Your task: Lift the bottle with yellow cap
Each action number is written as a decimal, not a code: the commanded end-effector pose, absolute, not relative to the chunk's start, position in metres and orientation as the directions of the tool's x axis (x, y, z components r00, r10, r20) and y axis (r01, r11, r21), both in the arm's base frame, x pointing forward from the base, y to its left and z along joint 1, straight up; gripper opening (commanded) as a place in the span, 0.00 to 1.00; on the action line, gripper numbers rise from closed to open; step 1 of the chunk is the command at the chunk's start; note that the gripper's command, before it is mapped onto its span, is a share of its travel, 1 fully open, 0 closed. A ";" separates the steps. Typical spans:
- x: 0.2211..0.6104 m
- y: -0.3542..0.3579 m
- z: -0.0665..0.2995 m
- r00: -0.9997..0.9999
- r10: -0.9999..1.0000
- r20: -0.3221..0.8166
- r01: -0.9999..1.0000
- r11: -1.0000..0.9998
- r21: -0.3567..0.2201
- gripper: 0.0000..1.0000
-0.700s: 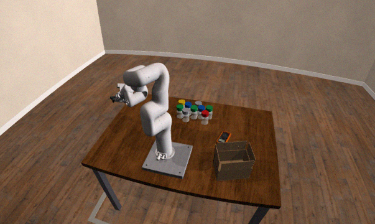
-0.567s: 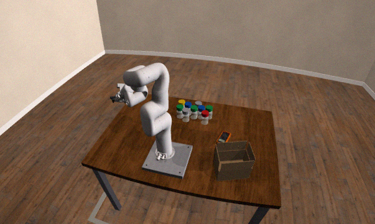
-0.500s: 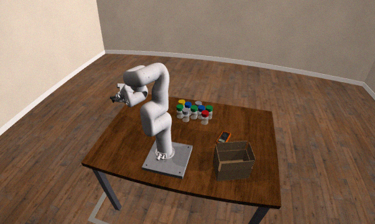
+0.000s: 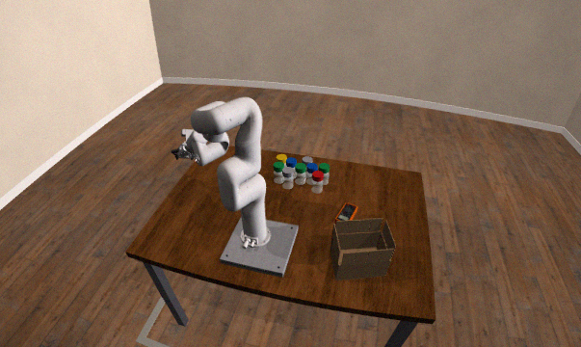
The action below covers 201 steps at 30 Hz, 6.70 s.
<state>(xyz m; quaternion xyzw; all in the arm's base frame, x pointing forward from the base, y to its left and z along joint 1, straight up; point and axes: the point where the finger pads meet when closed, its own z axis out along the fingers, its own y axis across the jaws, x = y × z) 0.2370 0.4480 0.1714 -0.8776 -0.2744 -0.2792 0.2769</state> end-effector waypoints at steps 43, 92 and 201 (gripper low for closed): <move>0.378 0.355 0.190 0.918 -0.169 0.358 -0.007 -0.912 -0.410 0.79; 0.461 0.171 0.238 0.578 -0.813 0.074 -0.771 -0.573 -0.278 0.79; 0.427 -0.008 0.307 -0.164 -0.986 -0.008 -0.986 0.164 -0.027 0.79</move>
